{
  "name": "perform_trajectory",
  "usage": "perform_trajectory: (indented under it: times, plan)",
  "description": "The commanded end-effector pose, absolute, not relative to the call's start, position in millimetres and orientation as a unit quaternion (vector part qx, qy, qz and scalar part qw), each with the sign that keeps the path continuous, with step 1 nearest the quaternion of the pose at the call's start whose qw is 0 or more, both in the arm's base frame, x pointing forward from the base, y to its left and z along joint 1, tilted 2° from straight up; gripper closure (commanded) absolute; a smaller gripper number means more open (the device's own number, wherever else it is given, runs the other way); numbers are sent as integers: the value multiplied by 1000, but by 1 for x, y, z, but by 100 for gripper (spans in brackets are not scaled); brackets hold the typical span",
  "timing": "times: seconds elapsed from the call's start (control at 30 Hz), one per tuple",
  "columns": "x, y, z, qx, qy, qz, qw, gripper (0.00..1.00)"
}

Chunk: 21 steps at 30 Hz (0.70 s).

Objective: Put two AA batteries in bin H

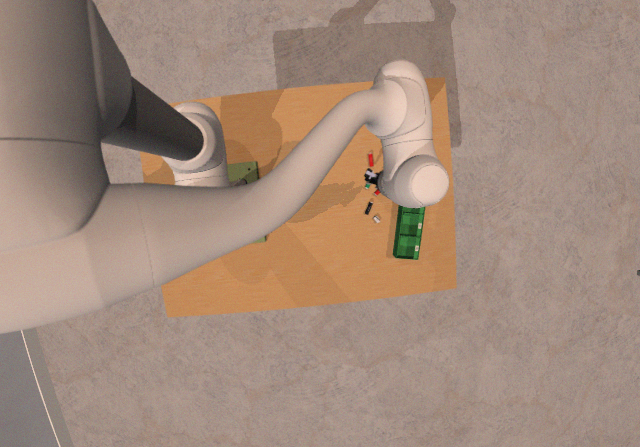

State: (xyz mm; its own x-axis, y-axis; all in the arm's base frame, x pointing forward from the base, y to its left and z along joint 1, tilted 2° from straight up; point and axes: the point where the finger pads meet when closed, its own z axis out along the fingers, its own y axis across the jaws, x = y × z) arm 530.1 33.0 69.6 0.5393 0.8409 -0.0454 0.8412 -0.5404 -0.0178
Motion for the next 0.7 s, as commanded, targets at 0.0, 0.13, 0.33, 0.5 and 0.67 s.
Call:
perform_trajectory:
  times: [0.0, 0.13, 0.33, 0.5, 0.67]
  plan:
    - [530, 36, 70, 877, 481, -22, 2, 83]
    - [530, 36, 70, 877, 481, -22, 2, 83]
    - [531, 36, 70, 877, 481, -22, 2, 83]
    - [532, 36, 70, 877, 481, -22, 2, 83]
    - [533, 36, 70, 877, 481, -22, 2, 83]
